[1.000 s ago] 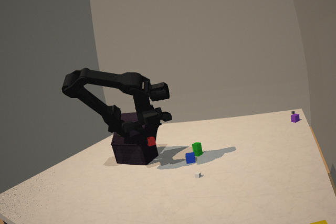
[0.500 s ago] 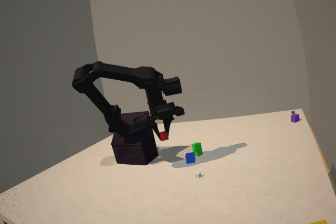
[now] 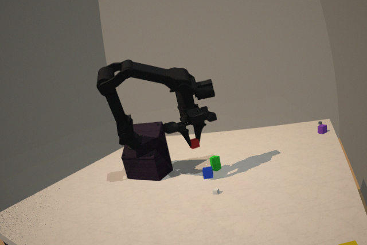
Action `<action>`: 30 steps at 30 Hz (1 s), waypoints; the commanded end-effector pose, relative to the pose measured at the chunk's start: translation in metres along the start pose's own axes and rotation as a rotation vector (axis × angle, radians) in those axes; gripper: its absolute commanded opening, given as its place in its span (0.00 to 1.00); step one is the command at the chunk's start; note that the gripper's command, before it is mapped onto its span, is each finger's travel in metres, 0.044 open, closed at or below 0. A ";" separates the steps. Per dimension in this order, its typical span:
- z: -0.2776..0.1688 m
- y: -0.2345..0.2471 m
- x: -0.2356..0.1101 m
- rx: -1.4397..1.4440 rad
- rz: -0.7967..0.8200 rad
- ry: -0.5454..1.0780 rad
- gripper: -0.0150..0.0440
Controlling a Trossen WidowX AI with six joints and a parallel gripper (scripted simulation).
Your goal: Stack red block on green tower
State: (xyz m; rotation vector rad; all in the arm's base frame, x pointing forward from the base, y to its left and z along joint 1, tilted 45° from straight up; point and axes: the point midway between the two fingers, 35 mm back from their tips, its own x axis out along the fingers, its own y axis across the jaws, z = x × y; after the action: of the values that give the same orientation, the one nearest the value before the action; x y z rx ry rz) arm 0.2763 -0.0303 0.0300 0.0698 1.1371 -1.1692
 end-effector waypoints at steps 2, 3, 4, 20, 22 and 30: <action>-0.004 0.021 0.001 0.002 0.000 0.002 0.25; -0.005 0.025 0.002 0.001 -0.001 0.001 0.25; -0.006 0.029 0.002 0.001 -0.001 0.001 0.25; -0.029 0.087 0.012 -0.009 -0.010 -0.013 0.25; -0.029 0.087 0.016 -0.009 -0.010 -0.013 0.25; -0.027 0.086 0.043 -0.009 -0.011 -0.014 0.25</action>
State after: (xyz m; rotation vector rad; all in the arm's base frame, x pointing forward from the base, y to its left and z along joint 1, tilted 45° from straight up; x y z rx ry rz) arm 0.3222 -0.0017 -0.0519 0.0632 1.1275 -1.1727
